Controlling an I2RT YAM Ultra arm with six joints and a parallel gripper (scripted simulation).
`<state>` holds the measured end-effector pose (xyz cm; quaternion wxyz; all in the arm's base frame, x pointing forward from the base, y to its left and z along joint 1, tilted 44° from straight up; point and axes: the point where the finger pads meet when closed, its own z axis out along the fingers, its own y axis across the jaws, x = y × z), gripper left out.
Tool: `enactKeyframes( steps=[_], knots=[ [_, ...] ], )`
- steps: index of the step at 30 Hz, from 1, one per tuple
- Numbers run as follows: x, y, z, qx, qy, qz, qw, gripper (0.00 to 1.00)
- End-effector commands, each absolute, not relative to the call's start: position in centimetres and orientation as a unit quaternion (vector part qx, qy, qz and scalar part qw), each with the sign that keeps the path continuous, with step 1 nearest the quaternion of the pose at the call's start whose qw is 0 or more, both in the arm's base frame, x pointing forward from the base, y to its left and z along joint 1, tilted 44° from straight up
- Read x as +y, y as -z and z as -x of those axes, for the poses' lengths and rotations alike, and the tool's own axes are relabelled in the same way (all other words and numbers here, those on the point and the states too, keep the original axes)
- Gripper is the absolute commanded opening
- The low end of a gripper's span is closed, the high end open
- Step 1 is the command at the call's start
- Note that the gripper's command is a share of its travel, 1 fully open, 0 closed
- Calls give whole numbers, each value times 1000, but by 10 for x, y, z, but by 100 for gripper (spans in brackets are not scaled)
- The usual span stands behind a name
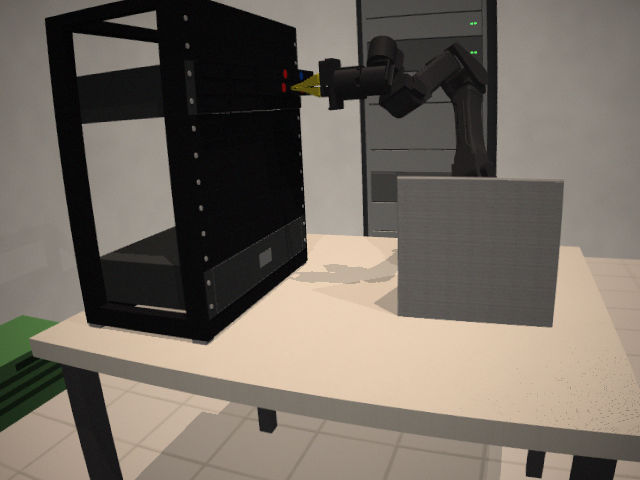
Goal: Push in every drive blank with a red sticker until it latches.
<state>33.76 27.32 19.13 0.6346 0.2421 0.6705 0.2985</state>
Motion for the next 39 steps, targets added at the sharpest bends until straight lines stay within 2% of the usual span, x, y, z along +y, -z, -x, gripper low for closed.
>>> enactKeyframes(
  steps=[1,39],
  knots=[
    [293,-203,-338,667,-319,-231,633,0],
    [295,-206,-339,663,-323,-233,634,0]
  ],
)
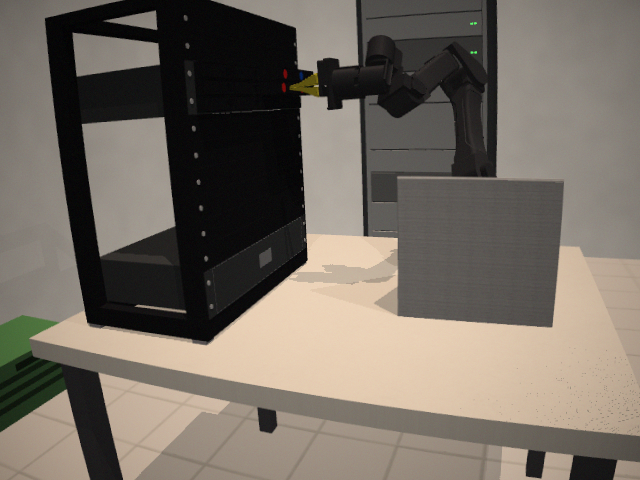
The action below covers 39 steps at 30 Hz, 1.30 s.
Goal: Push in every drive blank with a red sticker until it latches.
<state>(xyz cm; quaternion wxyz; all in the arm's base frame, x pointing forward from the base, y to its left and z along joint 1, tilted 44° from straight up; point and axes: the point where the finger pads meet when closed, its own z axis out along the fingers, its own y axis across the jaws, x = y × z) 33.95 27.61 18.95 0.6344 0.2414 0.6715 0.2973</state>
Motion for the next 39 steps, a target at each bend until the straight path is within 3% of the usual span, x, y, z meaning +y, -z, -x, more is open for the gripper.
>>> enactKeyframes(
  steps=[1,39],
  knots=[
    [295,-201,-342,668,-316,-230,633,0],
    [294,-202,-365,668,-309,-235,635,0]
  ],
)
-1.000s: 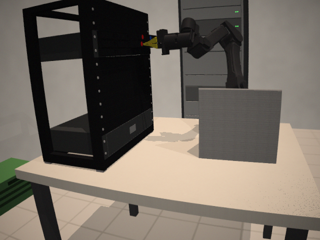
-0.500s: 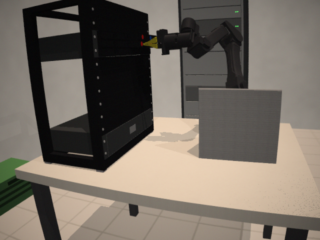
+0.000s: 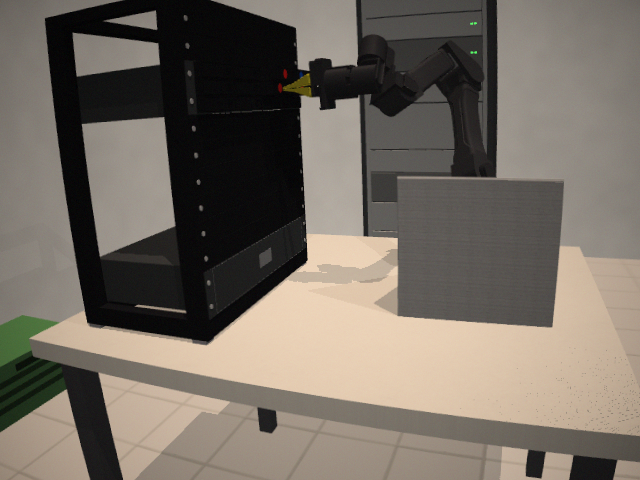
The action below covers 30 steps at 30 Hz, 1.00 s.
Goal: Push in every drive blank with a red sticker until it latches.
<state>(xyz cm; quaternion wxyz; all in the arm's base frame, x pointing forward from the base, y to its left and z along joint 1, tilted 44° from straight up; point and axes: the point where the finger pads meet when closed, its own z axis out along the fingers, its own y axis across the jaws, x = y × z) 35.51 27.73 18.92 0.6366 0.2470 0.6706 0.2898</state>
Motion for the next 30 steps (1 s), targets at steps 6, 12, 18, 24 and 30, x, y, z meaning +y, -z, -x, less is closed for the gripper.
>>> enactKeyframes(
  steps=[6,12,18,24,30],
  knots=[
    [295,-204,-363,667,-312,-234,635,0],
    [295,-204,-363,667,-312,-234,635,0],
    [295,-204,-363,667,-312,-234,635,0],
    [295,-203,-370,668,-309,-235,635,0],
    [296,-203,-374,668,-309,-235,635,0]
  ],
)
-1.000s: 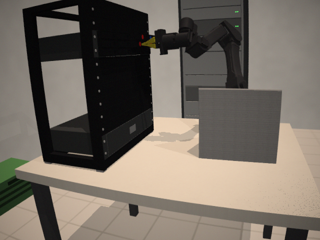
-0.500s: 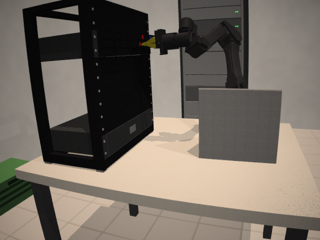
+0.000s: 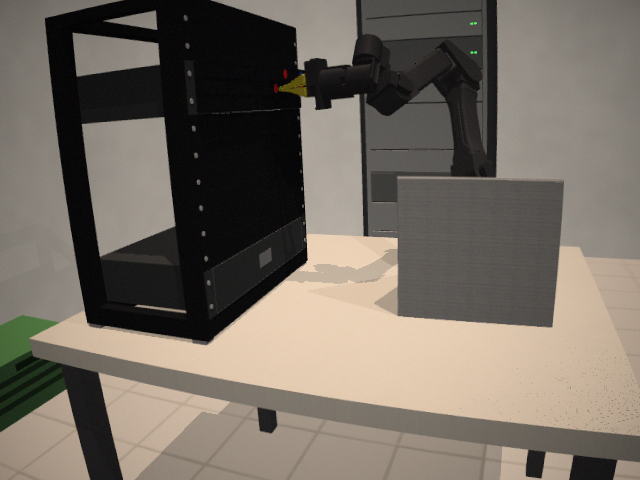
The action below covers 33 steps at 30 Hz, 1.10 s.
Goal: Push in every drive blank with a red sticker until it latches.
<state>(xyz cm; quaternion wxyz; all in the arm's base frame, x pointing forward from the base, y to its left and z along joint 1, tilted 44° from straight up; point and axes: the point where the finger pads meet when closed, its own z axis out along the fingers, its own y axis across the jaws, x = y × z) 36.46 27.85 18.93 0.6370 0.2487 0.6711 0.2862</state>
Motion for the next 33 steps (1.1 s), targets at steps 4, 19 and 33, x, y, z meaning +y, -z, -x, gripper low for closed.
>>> enactKeyframes(
  steps=[4,19,33],
  knots=[
    [299,-205,-372,667,-313,-234,635,0],
    [299,-205,-372,667,-313,-234,635,0],
    [303,-207,-375,665,-317,-234,635,0]
  ],
)
